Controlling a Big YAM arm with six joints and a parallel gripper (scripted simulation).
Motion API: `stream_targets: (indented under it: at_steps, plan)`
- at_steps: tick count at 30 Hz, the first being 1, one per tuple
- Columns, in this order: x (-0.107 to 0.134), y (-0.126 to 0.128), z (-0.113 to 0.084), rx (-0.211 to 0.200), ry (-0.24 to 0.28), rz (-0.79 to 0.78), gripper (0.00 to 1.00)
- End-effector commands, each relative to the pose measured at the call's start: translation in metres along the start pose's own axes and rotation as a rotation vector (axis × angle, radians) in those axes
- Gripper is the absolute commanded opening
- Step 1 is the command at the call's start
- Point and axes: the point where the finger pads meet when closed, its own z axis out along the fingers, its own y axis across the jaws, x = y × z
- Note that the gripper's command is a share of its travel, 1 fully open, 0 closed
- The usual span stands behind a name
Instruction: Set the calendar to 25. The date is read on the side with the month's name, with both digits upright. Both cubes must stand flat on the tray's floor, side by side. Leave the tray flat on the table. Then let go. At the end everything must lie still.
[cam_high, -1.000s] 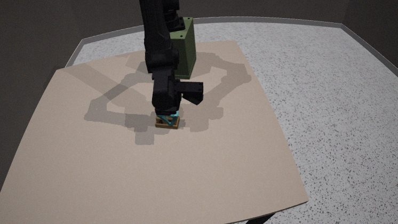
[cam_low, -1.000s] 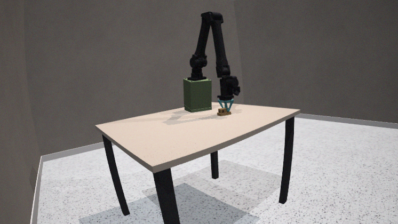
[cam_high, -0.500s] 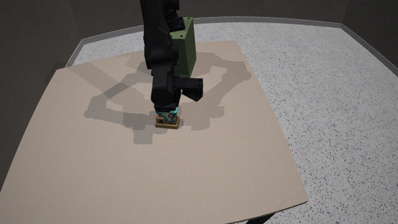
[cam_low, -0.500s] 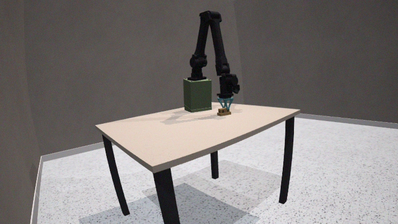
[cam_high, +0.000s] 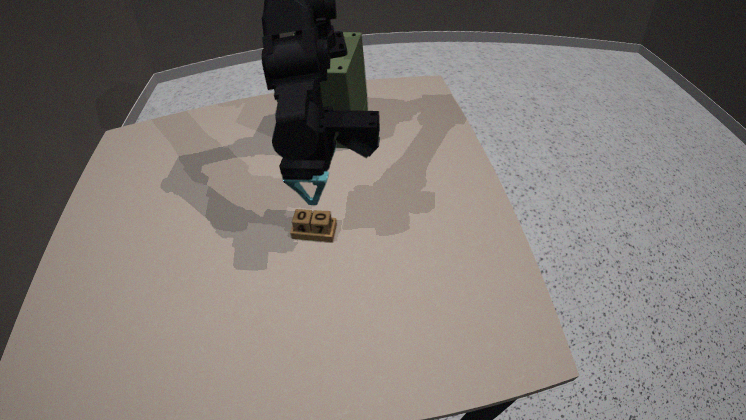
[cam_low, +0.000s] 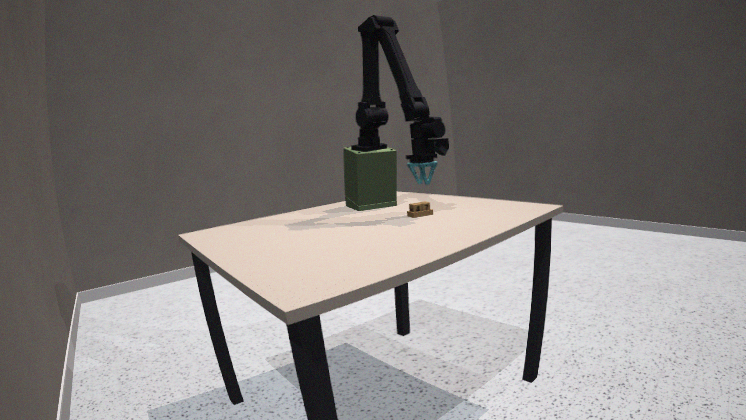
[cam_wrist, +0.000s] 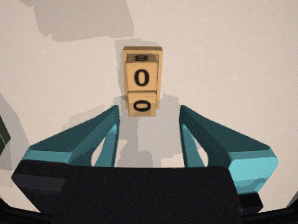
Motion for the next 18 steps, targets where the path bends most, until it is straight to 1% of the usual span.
stream_targets:
  at_steps: [1,2,4,7,8,18]
  plan:
    - [-0.0047,-0.0039,-0.008,0.002,-0.004,0.001,0.47]
    - [-0.0037,-0.0019,-0.0066,-0.011,-0.002,-0.001,0.47]
    - [-0.0045,-0.0048,-0.0127,0.003,-0.005,-0.001,0.47]
    - [-0.0047,-0.0051,-0.0136,0.003,-0.005,-0.001,0.47]
    - [-0.0047,-0.0051,-0.0136,0.003,-0.005,-0.001,1.0]
    - [-0.0046,-0.004,-0.012,-0.001,-0.004,-0.002,1.0]
